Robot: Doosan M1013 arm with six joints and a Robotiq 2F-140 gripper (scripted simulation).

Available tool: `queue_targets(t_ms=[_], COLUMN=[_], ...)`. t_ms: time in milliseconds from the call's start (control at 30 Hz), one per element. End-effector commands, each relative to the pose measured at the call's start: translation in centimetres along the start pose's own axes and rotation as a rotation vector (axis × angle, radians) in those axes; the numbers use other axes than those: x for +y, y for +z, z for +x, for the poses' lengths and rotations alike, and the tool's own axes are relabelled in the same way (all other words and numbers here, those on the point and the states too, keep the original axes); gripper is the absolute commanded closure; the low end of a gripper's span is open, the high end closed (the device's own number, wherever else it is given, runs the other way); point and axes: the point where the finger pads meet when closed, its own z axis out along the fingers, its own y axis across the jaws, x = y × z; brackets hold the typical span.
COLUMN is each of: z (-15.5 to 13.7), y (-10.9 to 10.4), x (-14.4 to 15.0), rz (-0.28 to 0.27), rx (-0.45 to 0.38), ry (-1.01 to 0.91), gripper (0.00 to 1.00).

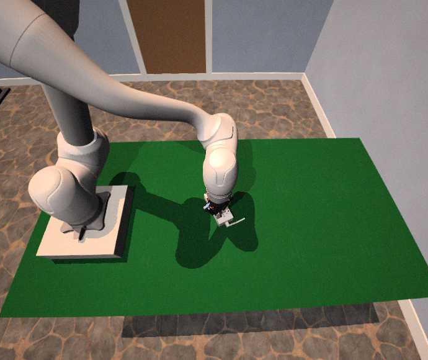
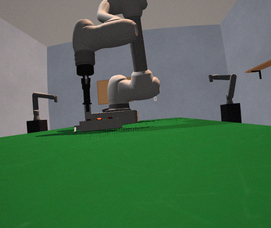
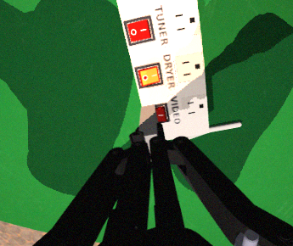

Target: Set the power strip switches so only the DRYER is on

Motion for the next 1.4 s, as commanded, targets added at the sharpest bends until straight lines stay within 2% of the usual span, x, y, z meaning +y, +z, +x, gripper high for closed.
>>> queue_targets(t_ms=[0,167,500,700,1367], z=[0.0,0.0,0.0,0.0,0.0], y=[0.0,-0.4,-3.1,-3.8,-3.9], x=[0.0,0.0,0.0,0.0,0.0], rz=[0.000,0.000,0.000,0.000,0.000], rx=[0.000,0.000,0.000,0.000,0.000], ry=[0.000,0.000,0.000,0.000,0.000], gripper=[1.00,1.00,1.00,1.00,1.00])
